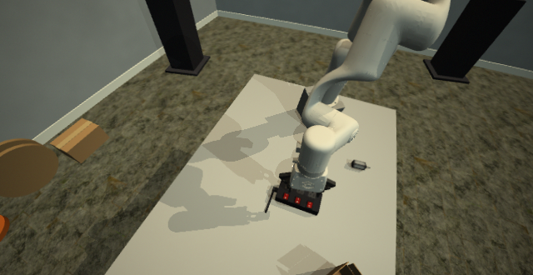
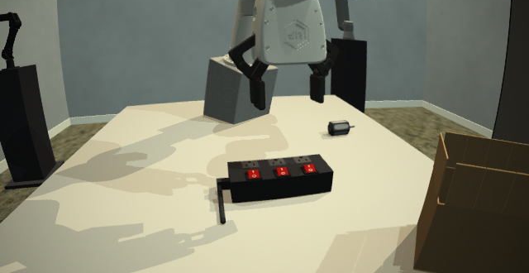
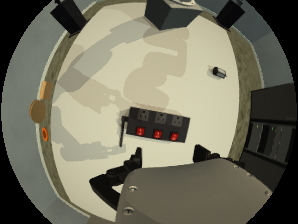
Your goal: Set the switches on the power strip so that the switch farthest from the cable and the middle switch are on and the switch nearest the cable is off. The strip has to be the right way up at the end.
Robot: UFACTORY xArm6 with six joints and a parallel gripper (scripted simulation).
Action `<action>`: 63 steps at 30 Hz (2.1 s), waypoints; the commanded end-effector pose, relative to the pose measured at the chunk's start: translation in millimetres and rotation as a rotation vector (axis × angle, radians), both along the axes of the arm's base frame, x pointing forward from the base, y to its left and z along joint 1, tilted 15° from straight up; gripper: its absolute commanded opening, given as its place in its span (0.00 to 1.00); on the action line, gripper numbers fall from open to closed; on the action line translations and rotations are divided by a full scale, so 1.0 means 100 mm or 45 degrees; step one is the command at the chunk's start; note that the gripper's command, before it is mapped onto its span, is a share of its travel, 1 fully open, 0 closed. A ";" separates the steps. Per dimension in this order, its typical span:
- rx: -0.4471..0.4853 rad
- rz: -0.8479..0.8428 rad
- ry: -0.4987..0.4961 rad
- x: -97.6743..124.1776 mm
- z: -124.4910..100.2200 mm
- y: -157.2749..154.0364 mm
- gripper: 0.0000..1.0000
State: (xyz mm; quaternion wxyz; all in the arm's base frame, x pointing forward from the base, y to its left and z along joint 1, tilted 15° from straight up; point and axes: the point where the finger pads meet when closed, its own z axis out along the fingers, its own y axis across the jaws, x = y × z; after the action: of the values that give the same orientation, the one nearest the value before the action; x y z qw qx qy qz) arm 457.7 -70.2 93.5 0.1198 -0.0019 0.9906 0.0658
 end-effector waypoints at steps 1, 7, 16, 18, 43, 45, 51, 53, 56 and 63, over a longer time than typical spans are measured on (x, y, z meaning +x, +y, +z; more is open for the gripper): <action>0.027 -0.190 0.038 -0.05 0.10 -0.16 1.00; 0.042 -0.258 0.046 -0.07 0.13 -0.21 1.00; 0.042 -0.258 0.046 -0.07 0.13 -0.21 1.00; 0.042 -0.258 0.046 -0.07 0.13 -0.21 1.00; -0.166 0.582 -0.056 -0.04 -0.20 -0.08 1.00; -0.222 0.802 -0.079 -0.04 -0.26 -0.06 1.00; -0.319 1.141 -0.106 -0.04 -0.42 -0.01 1.00; -0.349 1.261 -0.117 -0.04 -0.46 0.00 1.00; -0.390 1.439 -0.138 -0.05 -0.49 0.01 1.00; -0.429 1.713 -0.206 -0.05 -0.50 0.01 1.00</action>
State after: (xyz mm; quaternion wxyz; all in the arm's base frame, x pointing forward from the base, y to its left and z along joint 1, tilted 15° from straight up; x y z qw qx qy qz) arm 451.5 -68.6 43.1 0.0909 -0.5774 0.8103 -0.0423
